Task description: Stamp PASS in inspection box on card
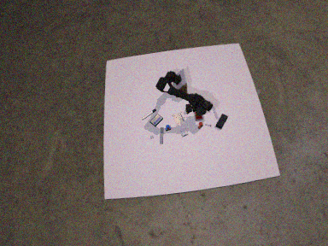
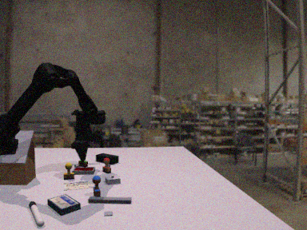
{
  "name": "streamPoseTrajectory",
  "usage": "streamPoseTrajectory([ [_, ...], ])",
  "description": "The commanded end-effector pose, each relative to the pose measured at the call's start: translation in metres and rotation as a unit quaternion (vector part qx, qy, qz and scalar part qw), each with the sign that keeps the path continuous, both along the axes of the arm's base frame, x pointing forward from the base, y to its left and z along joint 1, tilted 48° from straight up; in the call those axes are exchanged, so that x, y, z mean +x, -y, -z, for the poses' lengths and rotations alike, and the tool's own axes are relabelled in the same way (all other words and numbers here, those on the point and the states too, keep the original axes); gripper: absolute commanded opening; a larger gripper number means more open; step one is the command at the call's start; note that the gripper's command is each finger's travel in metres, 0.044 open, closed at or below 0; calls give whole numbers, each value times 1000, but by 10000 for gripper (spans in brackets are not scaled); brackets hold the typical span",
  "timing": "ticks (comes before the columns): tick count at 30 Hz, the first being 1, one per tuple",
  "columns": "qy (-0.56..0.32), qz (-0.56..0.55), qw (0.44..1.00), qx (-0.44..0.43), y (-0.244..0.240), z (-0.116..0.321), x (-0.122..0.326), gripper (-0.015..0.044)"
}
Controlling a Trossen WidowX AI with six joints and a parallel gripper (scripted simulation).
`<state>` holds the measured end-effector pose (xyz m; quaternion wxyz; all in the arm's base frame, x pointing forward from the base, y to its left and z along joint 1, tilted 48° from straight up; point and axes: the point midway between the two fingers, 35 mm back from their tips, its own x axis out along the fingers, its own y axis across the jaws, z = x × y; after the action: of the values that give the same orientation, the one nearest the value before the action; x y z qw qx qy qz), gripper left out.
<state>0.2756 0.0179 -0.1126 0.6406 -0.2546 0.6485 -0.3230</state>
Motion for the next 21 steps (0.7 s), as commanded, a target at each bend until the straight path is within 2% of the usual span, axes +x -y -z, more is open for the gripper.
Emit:
streamPoseTrajectory([
  [1, 5, 0, 1000, 4, -7, -5, 3, 0],
  [21, 5, 0, 1000, 4, -31, -27, 4, 0],
])
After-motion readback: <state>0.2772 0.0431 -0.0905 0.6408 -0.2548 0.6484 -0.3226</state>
